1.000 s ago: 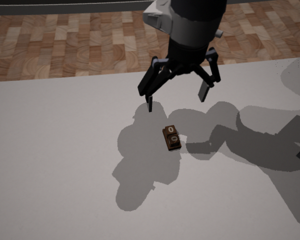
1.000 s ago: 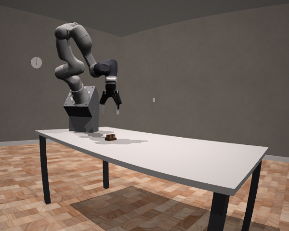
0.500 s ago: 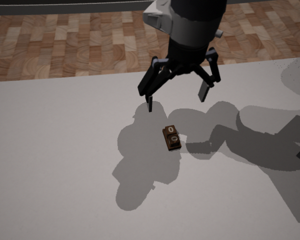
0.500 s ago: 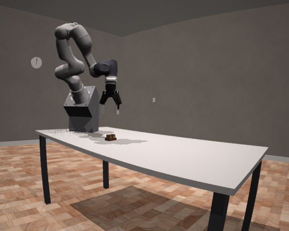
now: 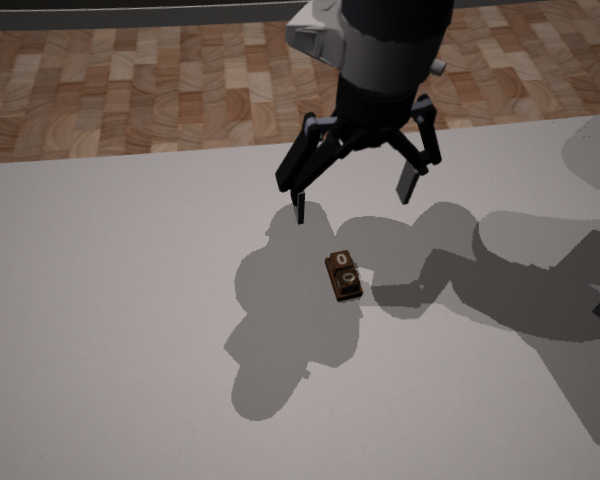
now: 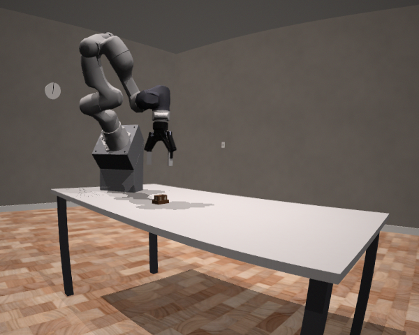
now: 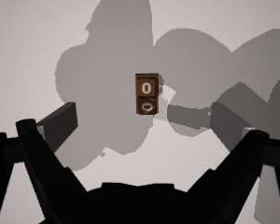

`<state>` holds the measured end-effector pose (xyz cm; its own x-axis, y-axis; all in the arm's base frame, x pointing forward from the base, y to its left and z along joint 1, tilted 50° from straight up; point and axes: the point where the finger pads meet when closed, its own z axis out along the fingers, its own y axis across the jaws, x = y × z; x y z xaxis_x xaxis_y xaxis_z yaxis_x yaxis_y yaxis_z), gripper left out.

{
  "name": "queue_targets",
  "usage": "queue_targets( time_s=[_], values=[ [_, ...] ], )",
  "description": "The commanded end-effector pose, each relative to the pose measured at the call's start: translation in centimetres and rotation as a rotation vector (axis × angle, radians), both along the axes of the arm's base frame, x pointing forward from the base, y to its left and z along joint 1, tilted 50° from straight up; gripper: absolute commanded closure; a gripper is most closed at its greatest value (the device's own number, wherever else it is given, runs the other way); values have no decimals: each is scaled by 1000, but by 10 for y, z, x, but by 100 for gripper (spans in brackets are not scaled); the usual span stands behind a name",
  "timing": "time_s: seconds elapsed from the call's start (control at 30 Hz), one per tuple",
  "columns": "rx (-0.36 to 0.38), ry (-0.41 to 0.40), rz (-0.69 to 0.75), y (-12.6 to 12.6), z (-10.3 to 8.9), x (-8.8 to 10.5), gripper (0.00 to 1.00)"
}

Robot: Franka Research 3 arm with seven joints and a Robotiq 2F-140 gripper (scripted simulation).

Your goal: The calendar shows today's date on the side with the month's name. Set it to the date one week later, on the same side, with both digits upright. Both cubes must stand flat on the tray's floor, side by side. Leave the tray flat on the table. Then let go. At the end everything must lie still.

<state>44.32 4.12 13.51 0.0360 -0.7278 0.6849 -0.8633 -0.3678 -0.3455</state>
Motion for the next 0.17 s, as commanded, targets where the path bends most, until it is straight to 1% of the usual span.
queue_targets(
  time_s=[0.0,0.13],
  values=[
    [-3,7,0,-1,-1,-1,0],
    [-3,7,0,-1,-1,-1,0]
  ],
)
